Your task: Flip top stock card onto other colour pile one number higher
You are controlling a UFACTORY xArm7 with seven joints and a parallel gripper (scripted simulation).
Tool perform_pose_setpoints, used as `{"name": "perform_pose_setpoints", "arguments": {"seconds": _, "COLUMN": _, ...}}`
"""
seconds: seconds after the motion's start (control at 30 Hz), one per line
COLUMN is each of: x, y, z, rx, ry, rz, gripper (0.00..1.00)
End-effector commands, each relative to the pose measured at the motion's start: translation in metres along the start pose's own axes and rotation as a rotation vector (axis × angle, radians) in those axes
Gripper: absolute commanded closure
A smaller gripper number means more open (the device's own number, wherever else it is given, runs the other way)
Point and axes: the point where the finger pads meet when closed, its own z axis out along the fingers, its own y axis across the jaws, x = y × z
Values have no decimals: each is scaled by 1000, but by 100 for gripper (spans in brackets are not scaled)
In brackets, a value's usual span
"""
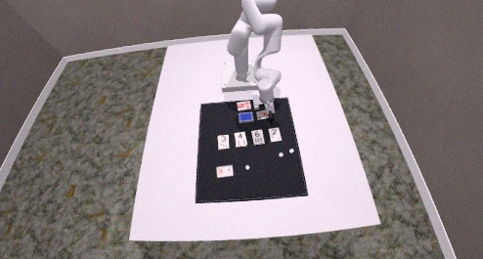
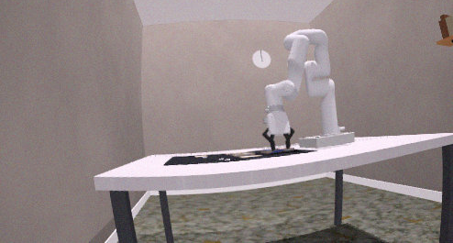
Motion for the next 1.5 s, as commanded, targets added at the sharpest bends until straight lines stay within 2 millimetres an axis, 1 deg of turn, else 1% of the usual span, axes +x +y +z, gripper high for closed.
{"name": "perform_pose_setpoints", "arguments": {"seconds": 0.0, "x": -1, "y": -1, "z": 3, "rx": 0, "ry": 44, "rz": 3, "gripper": 26}}
{"name": "perform_pose_setpoints", "arguments": {"seconds": 0.37, "x": -2, "y": -1, "z": 12, "rx": 1, "ry": 145, "rz": 3, "gripper": 26}}
{"name": "perform_pose_setpoints", "arguments": {"seconds": 0.67, "x": -2, "y": -1, "z": 15, "rx": 1, "ry": 182, "rz": 3, "gripper": 26}}
{"name": "perform_pose_setpoints", "arguments": {"seconds": 1.47, "x": -2, "y": -1, "z": 16, "rx": 1, "ry": 194, "rz": 3, "gripper": 26}}
